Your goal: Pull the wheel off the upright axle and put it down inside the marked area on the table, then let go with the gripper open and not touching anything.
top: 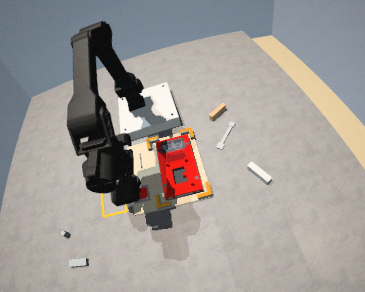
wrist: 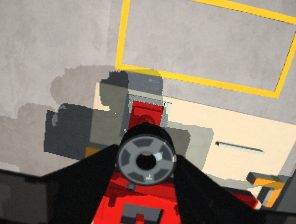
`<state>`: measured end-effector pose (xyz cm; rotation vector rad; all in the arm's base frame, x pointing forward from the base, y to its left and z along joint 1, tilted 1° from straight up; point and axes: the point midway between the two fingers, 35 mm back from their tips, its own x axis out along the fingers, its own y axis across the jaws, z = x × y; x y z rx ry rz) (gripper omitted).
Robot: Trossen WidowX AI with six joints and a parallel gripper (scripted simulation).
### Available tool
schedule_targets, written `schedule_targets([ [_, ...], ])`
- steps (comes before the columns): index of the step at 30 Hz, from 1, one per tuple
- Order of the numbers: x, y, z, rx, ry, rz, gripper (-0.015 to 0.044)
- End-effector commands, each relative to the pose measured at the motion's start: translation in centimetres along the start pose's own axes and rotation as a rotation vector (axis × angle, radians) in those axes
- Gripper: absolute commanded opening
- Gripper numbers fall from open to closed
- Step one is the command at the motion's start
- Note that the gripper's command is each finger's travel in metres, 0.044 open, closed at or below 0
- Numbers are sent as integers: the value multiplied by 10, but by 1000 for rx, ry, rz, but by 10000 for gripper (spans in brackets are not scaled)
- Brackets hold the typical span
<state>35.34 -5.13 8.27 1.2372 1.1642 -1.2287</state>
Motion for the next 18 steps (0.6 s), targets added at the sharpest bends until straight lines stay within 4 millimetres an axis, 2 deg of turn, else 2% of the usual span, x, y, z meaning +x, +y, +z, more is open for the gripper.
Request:
schedule_targets([
  [1,-14,2,0,-2,-2,13,0],
  [6,-30,-1,0,-2,-2,13,0],
  [9,-22,-2,2,-1,0,3,0],
  [18,-25,-15,33,-1,-3,5,0],
])
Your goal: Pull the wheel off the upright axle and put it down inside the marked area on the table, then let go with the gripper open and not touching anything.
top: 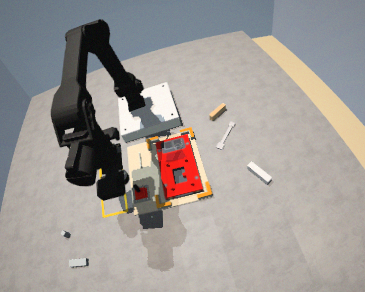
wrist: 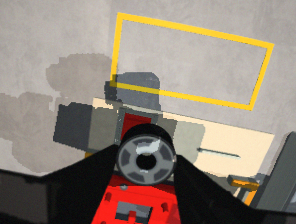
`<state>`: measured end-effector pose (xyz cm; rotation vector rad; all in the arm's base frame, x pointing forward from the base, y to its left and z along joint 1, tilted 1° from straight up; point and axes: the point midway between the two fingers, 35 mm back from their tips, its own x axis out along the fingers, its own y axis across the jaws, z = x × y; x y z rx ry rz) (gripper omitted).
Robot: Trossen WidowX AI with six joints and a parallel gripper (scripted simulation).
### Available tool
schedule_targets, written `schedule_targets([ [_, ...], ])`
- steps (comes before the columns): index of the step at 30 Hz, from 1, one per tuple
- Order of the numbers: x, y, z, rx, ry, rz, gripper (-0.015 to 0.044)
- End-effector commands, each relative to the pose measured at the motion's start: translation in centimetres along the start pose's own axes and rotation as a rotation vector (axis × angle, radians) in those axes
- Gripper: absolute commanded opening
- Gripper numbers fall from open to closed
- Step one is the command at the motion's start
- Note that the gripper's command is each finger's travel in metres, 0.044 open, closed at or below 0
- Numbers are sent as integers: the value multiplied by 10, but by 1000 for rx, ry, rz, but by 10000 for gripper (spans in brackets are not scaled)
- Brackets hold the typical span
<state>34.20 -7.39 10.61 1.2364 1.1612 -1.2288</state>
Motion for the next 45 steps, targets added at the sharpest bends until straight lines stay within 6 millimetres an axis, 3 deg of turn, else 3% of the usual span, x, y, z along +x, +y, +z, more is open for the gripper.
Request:
schedule_targets([
  [1,-2,-7,13,-2,-2,4,0],
  [18,-7,-39,67,-2,-9,6,0],
  [24,-4,-42,71,-2,-9,6,0],
  [35,22,-41,72,-2,-9,6,0],
  [45,82,-40,72,-2,-9,6,0],
])
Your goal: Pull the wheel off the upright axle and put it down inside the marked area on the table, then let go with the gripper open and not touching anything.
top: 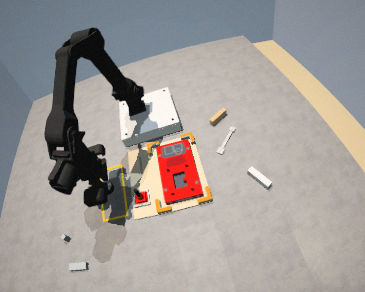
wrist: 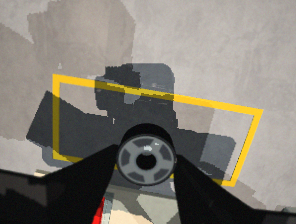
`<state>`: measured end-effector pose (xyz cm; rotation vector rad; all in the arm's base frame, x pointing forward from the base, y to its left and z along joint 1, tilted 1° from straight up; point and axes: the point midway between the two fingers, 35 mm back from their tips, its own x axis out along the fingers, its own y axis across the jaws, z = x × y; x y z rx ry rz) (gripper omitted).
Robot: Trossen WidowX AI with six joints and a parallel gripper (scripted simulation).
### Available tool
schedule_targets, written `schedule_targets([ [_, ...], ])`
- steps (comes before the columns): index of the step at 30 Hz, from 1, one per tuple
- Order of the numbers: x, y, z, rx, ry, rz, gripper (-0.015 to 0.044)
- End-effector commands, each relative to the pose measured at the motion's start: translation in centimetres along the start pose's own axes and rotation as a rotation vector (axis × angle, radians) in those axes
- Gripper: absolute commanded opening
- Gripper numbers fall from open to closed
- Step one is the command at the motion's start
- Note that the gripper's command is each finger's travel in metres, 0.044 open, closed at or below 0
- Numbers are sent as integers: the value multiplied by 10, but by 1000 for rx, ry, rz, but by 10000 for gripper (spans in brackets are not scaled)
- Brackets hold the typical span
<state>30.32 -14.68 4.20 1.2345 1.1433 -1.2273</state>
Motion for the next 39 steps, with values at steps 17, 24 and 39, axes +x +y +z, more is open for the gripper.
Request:
schedule_targets([
  [17,28,-5,-2,0,5,-13,289],
  [24,-23,-4,-2,-4,3,-6,300],
  [39,-66,-63,-28,-4,4,-10,440],
])
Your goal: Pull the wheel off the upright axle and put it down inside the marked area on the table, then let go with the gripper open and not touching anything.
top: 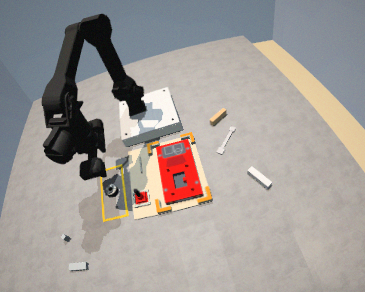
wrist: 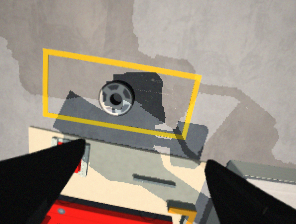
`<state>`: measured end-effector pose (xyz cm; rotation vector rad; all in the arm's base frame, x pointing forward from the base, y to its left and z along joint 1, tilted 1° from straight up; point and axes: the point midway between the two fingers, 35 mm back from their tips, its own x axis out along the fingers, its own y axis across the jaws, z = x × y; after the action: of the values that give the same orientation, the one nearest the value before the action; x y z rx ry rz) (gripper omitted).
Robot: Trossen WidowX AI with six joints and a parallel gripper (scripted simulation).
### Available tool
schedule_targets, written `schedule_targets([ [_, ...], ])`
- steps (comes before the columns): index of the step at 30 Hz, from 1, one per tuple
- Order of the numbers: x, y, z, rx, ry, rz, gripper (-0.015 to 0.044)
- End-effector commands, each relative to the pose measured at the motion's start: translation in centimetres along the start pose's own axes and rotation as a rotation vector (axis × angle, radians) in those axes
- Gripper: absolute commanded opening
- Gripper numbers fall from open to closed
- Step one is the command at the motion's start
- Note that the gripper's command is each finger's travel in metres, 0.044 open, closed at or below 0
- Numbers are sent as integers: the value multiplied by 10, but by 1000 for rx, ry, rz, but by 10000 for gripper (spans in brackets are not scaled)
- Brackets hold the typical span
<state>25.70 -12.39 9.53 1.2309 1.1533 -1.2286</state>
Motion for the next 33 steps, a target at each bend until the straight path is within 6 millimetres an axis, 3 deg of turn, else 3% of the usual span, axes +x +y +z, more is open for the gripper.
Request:
schedule_targets([
  [1,-13,-25,-11,0,1,-3,440],
  [5,-21,-41,-18,-1,2,-5,440],
  [33,-21,-41,-18,-1,2,-5,440],
])
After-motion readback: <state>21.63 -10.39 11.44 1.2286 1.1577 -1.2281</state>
